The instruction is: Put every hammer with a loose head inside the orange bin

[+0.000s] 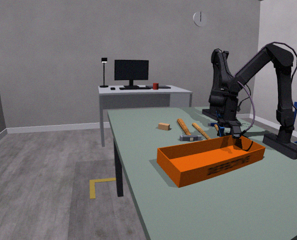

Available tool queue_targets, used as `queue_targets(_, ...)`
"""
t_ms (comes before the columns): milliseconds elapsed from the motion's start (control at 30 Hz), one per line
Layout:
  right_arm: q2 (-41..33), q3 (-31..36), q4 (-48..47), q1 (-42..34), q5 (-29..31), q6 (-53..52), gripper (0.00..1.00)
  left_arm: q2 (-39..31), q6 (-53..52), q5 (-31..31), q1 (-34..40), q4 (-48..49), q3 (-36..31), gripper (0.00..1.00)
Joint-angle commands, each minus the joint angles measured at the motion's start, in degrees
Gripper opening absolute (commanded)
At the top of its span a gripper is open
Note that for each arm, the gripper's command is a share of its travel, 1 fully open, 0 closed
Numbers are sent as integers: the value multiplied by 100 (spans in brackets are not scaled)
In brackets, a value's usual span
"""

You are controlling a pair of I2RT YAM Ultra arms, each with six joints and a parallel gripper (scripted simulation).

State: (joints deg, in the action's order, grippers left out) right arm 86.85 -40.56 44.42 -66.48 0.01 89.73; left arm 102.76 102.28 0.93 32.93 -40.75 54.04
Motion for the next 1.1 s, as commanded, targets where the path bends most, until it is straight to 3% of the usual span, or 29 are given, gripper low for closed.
queue_targets(0,-4,9,-159,-35,-3,11,41,74,-11,-93,-24,58,-60,50)
queue_targets(100,-3,10,-161,-35,-3,11,41,74,-11,-93,-24,21,-60,50)
queue_targets(133,-3,10,-162,-35,-3,11,41,74,-11,-93,-24,21,-60,42)
queue_targets(367,-3,10,-163,-35,-3,11,41,25,-3,-93,-8,13,1,37)
queue_targets(767,-23,-23,-90,-11,-2,10,41,99,73,-93,62,-4,70,20)
queue_targets(800,-23,-23,-90,-11,-2,10,41,99,66,-94,60,-4,70,9)
queue_targets(867,-23,-23,-90,-11,-2,10,41,99,66,-94,60,-4,70,9)
queue_targets(900,-23,-23,-90,-11,-2,10,41,99,57,-94,53,-4,71,0)
queue_targets(967,-23,-23,-90,-11,-2,10,41,99,57,-94,53,-4,71,0)
queue_targets(1000,-23,-23,-90,-11,-2,10,41,99,57,-94,53,-4,71,11)
queue_targets(1033,-23,-23,-90,-11,-2,10,32,47,32,-94,27,8,28,20)
queue_targets(1067,-23,-23,-90,-11,-2,10,32,47,32,-94,27,8,28,20)
